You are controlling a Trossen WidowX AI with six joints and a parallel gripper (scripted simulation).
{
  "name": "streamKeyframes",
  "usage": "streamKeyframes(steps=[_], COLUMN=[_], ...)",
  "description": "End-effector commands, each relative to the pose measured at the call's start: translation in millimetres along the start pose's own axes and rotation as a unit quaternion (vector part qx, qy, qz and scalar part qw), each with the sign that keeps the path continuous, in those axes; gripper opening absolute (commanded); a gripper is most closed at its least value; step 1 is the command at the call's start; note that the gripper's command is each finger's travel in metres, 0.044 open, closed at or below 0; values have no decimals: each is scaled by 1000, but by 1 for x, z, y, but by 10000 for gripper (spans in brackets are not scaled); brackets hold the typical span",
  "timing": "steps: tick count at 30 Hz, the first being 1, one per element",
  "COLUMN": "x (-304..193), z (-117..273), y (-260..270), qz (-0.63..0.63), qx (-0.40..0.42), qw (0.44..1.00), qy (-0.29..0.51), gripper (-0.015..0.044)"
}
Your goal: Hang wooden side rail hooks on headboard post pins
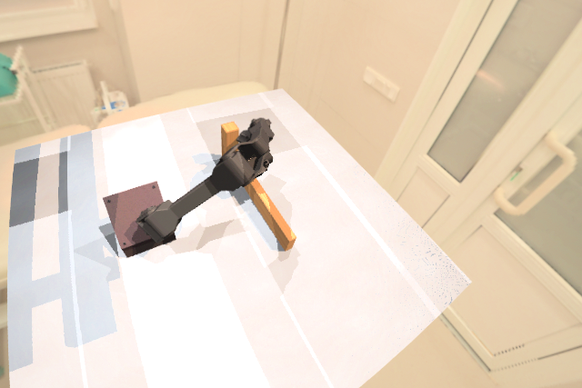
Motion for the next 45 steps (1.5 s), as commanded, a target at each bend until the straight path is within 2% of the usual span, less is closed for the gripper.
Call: streamKeyframes(steps=[1,45], x=[-4,-9], z=[6,3], y=[3,-1], qz=[0,1], qx=[8,8], qw=[1000,1000], qy=[3,3], gripper=[0,0])
Point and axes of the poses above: the point midway between the two fingers, 35 mm back from their tips, its own z axis back along the fingers, its own y axis across the jaws, x = y × z, the point moved 2 cm from there along z, back along the fingers, and after that the axes turned 4 degrees about z, right-handed, at the moved point
